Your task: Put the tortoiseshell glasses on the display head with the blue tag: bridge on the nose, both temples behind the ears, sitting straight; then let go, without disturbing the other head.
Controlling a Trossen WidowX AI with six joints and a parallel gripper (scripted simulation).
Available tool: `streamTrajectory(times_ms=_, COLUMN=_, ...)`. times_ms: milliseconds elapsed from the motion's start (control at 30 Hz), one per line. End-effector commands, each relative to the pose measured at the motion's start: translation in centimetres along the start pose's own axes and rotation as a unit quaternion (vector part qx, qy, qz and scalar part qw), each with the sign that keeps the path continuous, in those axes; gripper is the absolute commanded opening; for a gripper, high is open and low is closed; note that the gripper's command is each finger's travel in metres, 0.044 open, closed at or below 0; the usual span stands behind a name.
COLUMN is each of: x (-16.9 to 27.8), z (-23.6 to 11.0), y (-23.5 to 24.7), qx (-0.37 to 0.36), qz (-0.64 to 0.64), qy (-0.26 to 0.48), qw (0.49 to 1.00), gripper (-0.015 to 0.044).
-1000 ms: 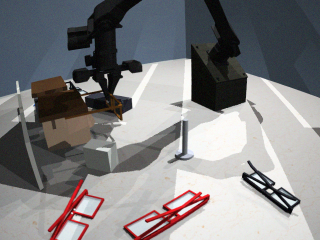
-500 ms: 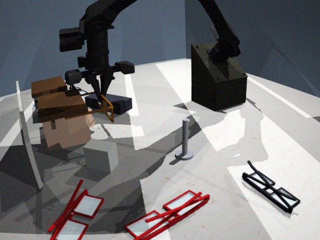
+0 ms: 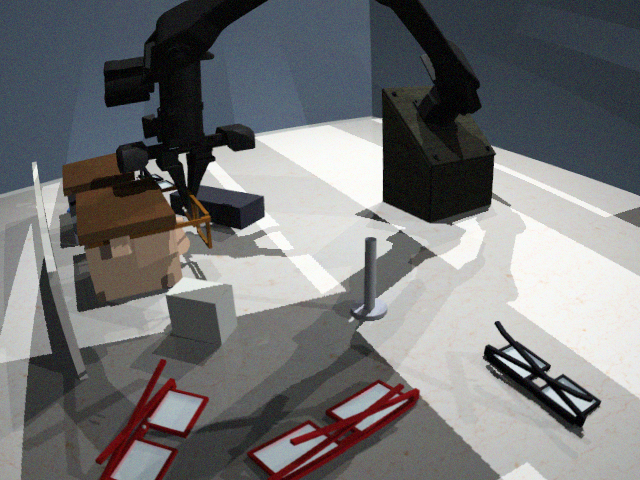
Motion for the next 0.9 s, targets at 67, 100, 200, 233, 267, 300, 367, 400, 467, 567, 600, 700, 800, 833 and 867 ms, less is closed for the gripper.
streamTrajectory(times_ms=67, x=-0.14, z=0.16, y=0.64, qx=0.001, qz=0.003, qy=0.002, qw=1.0, gripper=0.0)
streamTrajectory(times_ms=100, x=-0.14, z=0.16, y=0.68, qx=0.001, qz=0.003, qy=0.002, qw=1.0, gripper=0.0)
streamTrajectory(times_ms=200, x=-0.15, z=0.16, y=0.8, qx=0.001, qz=0.003, qy=0.002, qw=1.0, gripper=0.0)
streamTrajectory(times_ms=233, x=-0.15, z=0.16, y=0.82, qx=0.001, qz=0.003, qy=0.002, qw=1.0, gripper=0.0)
streamTrajectory(times_ms=267, x=-0.15, z=0.16, y=0.84, qx=0.001, qz=0.003, qy=0.002, qw=1.0, gripper=0.0)
streamTrajectory(times_ms=300, x=-0.15, z=0.16, y=0.85, qx=0.001, qz=0.003, qy=0.002, qw=1.0, gripper=0.0)
streamTrajectory(times_ms=367, x=-0.15, z=0.18, y=0.84, qx=0.001, qz=0.003, qy=0.002, qw=1.0, gripper=0.0)
streamTrajectory(times_ms=400, x=-0.15, z=0.21, y=0.84, qx=0.001, qz=0.003, qy=0.002, qw=1.0, gripper=0.0)
streamTrajectory(times_ms=467, x=-0.16, z=0.28, y=0.81, qx=0.001, qz=0.003, qy=0.002, qw=1.0, gripper=0.0)
streamTrajectory(times_ms=567, x=-0.17, z=0.39, y=0.79, qx=0.001, qz=0.003, qy=0.002, qw=1.0, gripper=0.0)
streamTrajectory(times_ms=600, x=-0.17, z=0.4, y=0.8, qx=0.001, qz=0.003, qy=0.002, qw=1.0, gripper=0.0)
streamTrajectory(times_ms=700, x=-0.17, z=0.41, y=0.81, qx=0.001, qz=0.003, qy=0.002, qw=1.0, gripper=0.0)
streamTrajectory(times_ms=800, x=-0.17, z=0.42, y=0.81, qx=0.001, qz=0.003, qy=0.002, qw=1.0, gripper=0.0)
streamTrajectory(times_ms=833, x=-0.17, z=0.42, y=0.81, qx=0.001, qz=0.003, qy=0.002, qw=1.0, gripper=0.0)
streamTrajectory(times_ms=867, x=-0.17, z=0.42, y=0.81, qx=0.001, qz=0.003, qy=0.002, qw=1.0, gripper=0.0)
Point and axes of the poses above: the point midway between the two fingers, 35 mm back from their tips, its own z axis out along the fingers, its own y axis across the jaws, x = y × z, the point moved 2 cm from there along -z, back along the fingers, and after that the axes turned 5 degrees about -z, right-handed, at the moved point
